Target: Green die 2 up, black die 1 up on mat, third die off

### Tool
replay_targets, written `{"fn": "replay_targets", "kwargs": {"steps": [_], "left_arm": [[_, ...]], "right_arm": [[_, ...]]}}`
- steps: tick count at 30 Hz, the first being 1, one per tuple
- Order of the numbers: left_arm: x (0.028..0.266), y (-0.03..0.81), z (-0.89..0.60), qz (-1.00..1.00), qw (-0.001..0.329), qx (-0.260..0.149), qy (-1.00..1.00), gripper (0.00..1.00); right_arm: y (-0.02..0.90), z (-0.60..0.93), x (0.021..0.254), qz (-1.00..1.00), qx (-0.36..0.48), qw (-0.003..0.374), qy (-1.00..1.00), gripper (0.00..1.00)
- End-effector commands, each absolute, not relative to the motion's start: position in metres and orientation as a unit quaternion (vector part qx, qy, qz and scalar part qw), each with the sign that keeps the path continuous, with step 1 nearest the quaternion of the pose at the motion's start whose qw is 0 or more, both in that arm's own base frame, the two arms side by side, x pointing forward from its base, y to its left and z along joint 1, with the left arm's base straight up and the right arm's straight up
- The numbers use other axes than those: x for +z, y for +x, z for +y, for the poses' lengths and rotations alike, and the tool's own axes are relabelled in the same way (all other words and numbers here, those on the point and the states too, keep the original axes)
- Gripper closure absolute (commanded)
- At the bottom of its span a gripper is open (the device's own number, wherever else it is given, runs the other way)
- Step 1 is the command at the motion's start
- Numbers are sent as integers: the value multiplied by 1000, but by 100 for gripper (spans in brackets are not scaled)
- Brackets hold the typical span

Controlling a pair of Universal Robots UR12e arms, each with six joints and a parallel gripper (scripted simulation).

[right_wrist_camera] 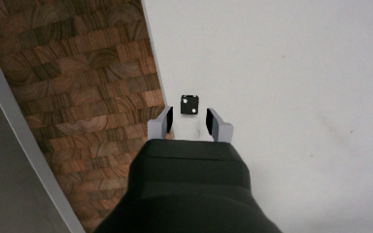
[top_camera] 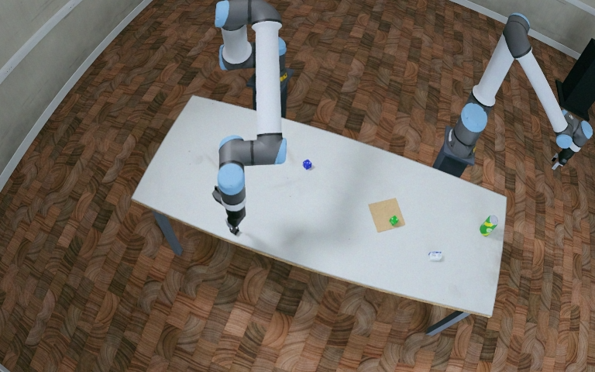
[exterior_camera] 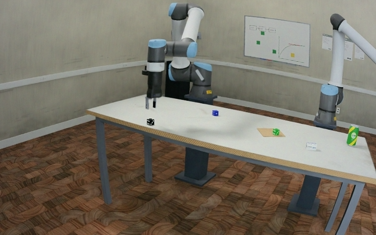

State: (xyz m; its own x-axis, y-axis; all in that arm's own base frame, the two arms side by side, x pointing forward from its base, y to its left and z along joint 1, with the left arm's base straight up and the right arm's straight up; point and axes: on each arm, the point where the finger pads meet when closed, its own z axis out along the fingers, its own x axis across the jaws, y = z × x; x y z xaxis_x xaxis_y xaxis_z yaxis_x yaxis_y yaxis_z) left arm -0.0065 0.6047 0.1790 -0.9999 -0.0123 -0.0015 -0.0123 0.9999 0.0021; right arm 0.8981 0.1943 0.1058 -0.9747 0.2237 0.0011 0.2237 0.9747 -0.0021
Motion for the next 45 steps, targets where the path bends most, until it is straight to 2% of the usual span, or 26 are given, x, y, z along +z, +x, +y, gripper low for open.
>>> {"fn": "replay_targets", "kwargs": {"steps": [1, 23, 45], "left_arm": [[177, -9, 604, 1000, 0, 0, -7, 0], [177, -9, 604, 1000, 0, 0, -7, 0], [177, -9, 604, 1000, 0, 0, -7, 0]], "right_arm": [[897, 193, 107, -994, 0, 0, -113, 13], [897, 193, 93, -994, 0, 0, -113, 13], [897, 193, 63, -994, 0, 0, -113, 13]]}}
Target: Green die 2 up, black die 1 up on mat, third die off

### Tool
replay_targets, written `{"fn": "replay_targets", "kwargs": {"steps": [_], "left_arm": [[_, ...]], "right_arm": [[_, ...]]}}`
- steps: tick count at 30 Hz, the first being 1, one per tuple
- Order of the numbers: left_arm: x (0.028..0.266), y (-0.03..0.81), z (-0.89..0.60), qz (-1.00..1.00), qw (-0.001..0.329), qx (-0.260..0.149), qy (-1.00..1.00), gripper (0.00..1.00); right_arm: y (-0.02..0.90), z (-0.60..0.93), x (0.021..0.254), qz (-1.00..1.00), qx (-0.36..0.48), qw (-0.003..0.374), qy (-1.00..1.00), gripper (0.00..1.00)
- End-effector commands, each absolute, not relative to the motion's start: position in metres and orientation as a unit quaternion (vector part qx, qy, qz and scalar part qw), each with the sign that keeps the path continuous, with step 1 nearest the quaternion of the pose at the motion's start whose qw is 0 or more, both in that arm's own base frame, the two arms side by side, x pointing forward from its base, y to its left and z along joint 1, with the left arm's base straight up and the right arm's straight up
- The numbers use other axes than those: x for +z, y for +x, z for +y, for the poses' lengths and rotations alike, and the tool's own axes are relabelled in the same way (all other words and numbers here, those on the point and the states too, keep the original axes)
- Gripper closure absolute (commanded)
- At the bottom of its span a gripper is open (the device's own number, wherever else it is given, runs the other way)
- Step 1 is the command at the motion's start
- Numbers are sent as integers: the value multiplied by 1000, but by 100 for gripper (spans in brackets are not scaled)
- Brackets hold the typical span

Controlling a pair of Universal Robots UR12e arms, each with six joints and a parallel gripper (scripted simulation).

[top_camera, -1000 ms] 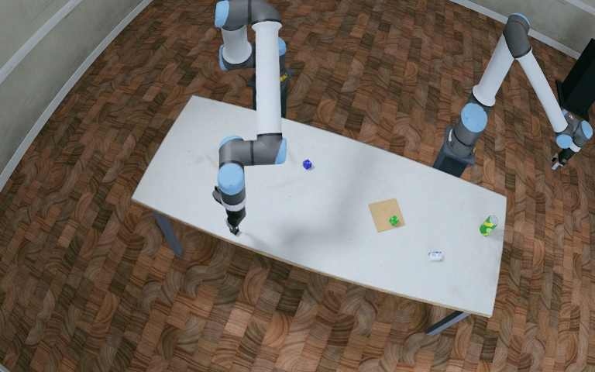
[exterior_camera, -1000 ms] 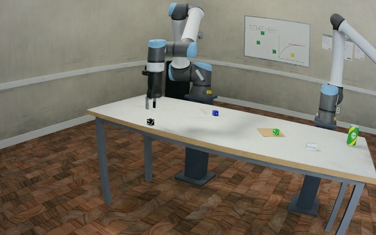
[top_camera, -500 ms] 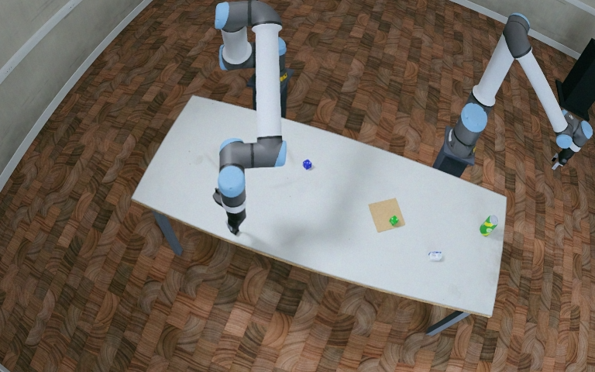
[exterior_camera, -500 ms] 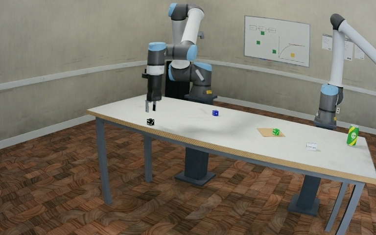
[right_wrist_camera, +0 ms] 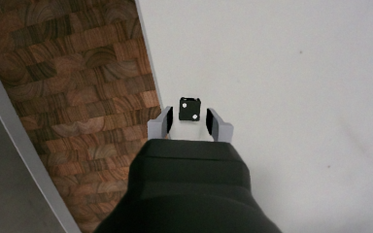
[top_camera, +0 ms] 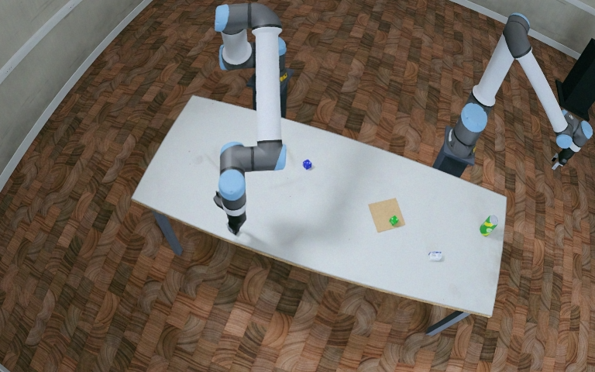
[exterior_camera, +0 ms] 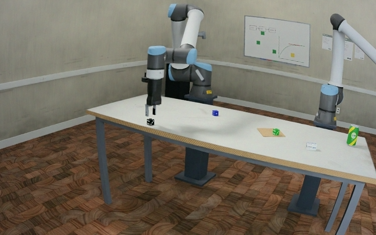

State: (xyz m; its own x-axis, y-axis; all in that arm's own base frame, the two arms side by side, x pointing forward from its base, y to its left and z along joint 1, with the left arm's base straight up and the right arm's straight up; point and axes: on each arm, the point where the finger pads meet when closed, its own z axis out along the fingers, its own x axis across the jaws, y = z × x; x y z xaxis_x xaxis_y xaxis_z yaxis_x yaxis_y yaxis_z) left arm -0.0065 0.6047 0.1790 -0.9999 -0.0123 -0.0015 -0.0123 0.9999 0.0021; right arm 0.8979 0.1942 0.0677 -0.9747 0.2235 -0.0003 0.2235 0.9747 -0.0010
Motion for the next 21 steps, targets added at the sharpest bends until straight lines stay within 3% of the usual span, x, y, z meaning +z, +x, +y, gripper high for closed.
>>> {"fn": "replay_targets", "kwargs": {"steps": [1, 21], "left_arm": [[177, -9, 604, 1000, 0, 0, -7, 0], [177, -9, 604, 1000, 0, 0, -7, 0]], "right_arm": [[897, 193, 62, 994, 0, 0, 113, 13], [897, 193, 56, 994, 0, 0, 113, 13]]}}
